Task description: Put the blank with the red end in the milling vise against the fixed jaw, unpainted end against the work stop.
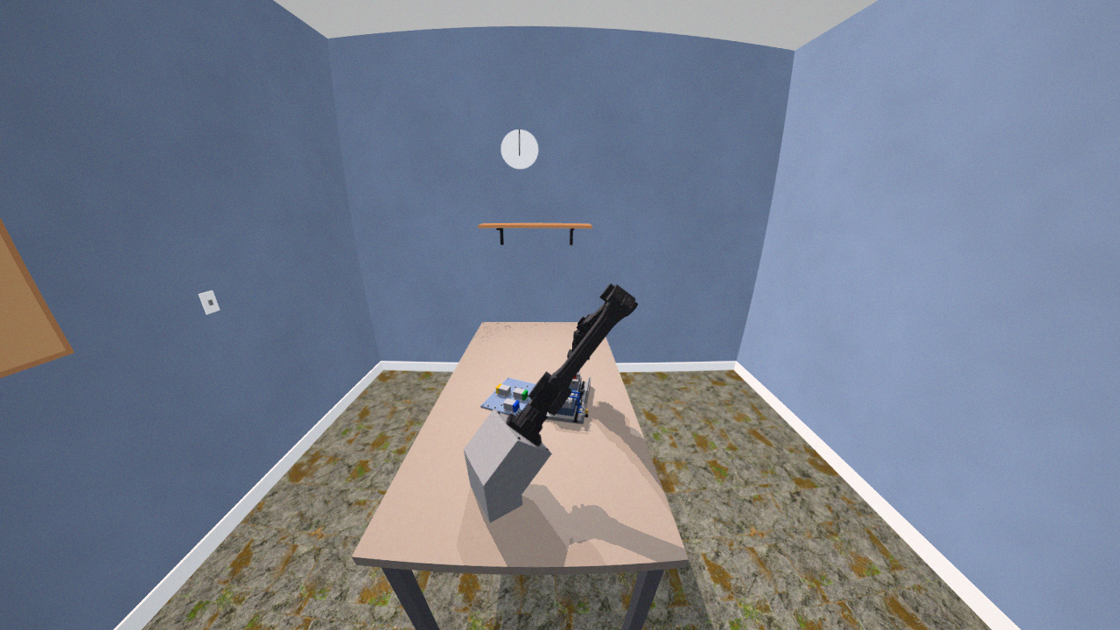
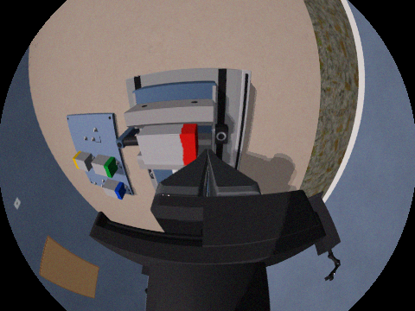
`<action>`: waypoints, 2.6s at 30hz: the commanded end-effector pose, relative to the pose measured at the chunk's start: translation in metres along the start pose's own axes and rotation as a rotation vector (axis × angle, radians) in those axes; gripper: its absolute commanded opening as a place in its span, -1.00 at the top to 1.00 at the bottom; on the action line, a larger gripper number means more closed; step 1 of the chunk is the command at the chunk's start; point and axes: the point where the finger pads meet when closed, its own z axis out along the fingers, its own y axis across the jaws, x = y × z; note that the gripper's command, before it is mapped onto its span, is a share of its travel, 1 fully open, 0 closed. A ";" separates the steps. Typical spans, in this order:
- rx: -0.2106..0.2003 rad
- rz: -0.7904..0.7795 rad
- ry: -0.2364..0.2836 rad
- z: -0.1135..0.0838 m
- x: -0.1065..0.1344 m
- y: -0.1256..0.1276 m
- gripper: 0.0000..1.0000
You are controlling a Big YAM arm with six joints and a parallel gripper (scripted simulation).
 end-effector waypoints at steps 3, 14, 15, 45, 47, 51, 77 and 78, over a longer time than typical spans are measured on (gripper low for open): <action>-0.001 -0.004 -0.009 -0.002 -0.003 -0.001 1.00; -0.001 -0.004 -0.009 -0.002 -0.003 -0.001 1.00; -0.001 -0.004 -0.009 -0.002 -0.003 -0.001 1.00; -0.001 -0.003 -0.010 -0.003 -0.005 -0.002 1.00; -0.001 -0.002 -0.011 -0.003 -0.008 -0.003 1.00; 0.001 0.002 -0.017 -0.004 -0.015 -0.006 1.00; 0.002 0.007 -0.024 -0.008 -0.018 -0.009 1.00; 0.002 0.007 -0.024 -0.008 -0.018 -0.009 1.00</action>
